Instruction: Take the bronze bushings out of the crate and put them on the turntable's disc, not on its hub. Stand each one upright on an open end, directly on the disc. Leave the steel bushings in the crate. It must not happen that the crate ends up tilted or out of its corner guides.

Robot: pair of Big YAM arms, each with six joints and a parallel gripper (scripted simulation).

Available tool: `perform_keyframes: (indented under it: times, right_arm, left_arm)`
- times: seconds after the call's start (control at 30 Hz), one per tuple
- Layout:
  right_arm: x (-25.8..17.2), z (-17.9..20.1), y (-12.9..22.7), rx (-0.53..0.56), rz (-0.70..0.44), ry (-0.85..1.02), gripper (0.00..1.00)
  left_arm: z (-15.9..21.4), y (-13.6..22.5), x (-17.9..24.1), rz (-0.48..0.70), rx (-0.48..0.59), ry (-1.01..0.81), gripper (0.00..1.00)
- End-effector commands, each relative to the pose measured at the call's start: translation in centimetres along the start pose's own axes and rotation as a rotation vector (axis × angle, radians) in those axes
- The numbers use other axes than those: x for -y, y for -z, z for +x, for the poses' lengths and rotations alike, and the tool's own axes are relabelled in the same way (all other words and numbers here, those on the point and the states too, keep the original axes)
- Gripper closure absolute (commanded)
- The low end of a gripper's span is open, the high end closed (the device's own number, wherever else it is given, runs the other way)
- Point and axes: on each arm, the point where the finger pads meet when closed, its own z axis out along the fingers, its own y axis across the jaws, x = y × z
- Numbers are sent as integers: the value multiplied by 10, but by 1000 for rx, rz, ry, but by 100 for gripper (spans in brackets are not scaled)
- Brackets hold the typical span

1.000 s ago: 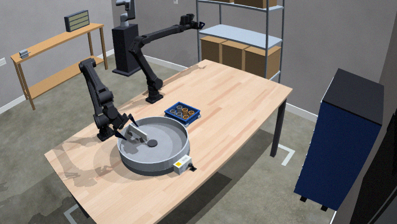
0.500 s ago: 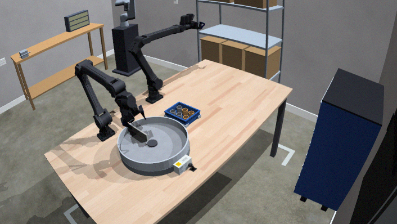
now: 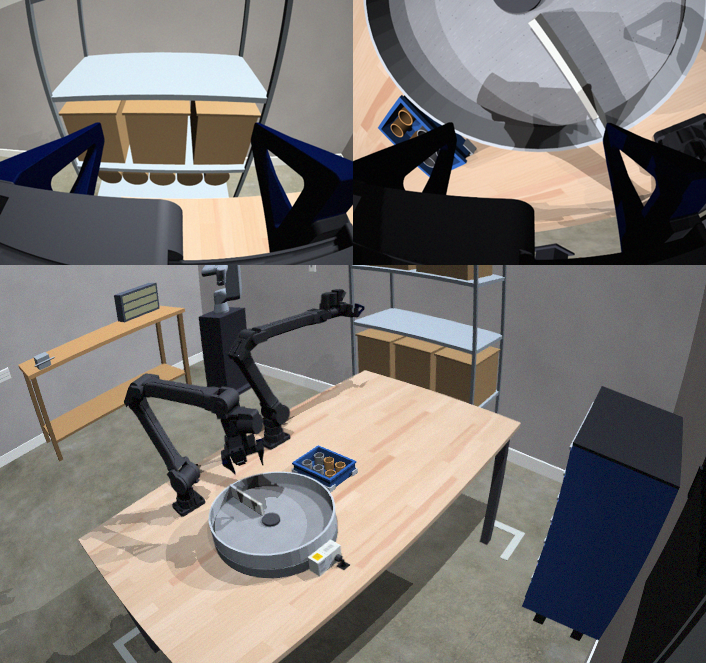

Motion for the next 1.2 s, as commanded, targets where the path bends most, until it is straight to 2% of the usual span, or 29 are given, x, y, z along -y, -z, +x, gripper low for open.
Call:
perform_keyframes:
  times: [0.0, 0.4, 1.07, 1.1, 1.17]
  right_arm:
    - [-22, 7, 26, 32, 2, -93, 0]
    - [-20, 50, 34, 84, 124, -155, 0]
    - [-20, 50, 35, 91, 122, -162, 0]
    - [-20, 50, 35, 91, 122, -162, 89]
    - [-20, 50, 35, 91, 122, -162, 89]
  left_arm:
    - [-28, 11, -4, -4, 67, -17, 0]
    - [-28, 11, -4, -4, 67, -17, 0]
    - [-28, 11, -4, -4, 67, -17, 0]
    - [-28, 11, -4, -4, 67, -17, 0]
    - [-28, 11, -4, -4, 67, -17, 0]
